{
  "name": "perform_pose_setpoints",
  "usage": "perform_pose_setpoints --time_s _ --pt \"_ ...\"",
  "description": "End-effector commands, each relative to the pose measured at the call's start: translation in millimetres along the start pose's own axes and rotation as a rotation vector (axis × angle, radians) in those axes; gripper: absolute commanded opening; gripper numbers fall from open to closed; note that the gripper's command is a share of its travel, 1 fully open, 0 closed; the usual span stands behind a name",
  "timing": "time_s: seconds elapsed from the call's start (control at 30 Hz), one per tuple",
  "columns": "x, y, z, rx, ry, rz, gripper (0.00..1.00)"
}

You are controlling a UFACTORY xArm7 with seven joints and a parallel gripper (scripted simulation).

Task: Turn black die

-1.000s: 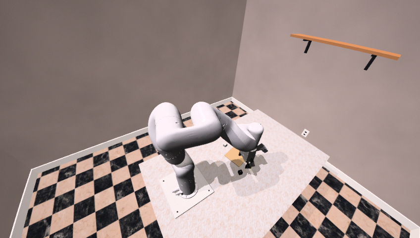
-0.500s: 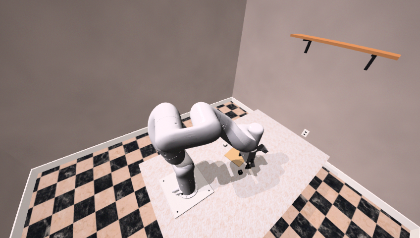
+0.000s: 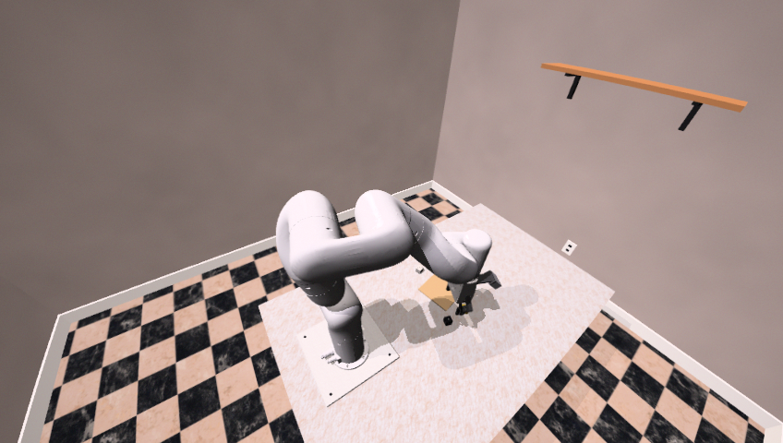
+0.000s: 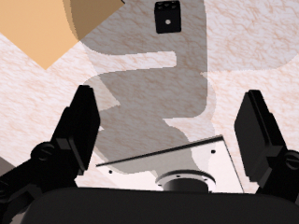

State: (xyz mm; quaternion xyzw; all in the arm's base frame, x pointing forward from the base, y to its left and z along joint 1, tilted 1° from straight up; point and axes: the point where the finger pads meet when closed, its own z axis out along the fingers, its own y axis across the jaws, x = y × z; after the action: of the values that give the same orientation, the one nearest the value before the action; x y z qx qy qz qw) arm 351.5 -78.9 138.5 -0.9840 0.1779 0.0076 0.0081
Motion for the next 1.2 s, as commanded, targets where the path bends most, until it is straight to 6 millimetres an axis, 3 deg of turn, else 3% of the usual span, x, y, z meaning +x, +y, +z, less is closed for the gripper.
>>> perform_pose_setpoints --time_s 0.0,0.87,1.17 --pt "1 0 1 -0.002 0.006 0.174 1.00" --pt "1 0 11 -0.001 0.009 0.800 1.00" --pt "1 0 15 0.000 0.010 1.094 1.00"
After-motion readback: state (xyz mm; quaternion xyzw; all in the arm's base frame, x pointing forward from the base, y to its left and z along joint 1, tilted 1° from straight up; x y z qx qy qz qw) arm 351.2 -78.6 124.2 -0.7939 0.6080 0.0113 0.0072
